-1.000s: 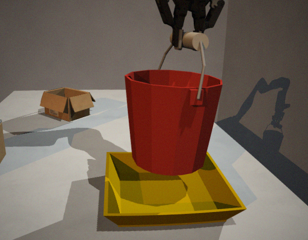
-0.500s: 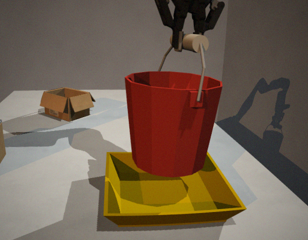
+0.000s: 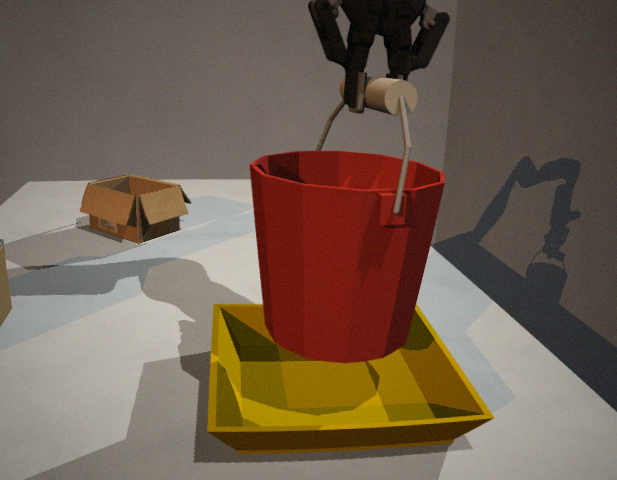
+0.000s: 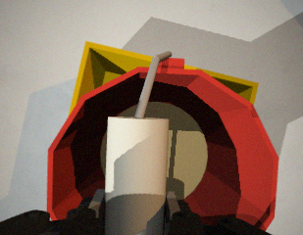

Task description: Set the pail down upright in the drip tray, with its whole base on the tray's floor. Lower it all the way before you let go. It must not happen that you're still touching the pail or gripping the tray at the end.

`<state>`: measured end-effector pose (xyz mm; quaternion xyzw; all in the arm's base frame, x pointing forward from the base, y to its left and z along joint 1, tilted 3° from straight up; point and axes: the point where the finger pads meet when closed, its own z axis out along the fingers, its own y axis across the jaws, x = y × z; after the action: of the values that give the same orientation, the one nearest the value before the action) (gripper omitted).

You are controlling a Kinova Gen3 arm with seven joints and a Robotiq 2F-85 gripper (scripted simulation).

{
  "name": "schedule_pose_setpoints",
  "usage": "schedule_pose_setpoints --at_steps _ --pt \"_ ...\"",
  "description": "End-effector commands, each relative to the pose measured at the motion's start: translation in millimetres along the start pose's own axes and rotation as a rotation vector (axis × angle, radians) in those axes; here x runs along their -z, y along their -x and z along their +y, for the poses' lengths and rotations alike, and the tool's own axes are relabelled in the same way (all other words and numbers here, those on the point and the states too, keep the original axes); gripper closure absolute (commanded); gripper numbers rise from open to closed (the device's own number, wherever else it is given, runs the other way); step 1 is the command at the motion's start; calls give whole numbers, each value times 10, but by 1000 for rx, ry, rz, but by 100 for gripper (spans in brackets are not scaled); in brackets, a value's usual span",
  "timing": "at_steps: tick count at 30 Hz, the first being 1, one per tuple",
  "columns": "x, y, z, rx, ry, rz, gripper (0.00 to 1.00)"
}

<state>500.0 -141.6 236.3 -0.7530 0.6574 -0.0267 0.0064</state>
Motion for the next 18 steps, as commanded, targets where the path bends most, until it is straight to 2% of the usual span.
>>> schedule_pose_setpoints --at_steps 1,18 --pt "-19 2 -2 0 -1 0 90" --pt "-191 1 -2 0 -1 0 90"
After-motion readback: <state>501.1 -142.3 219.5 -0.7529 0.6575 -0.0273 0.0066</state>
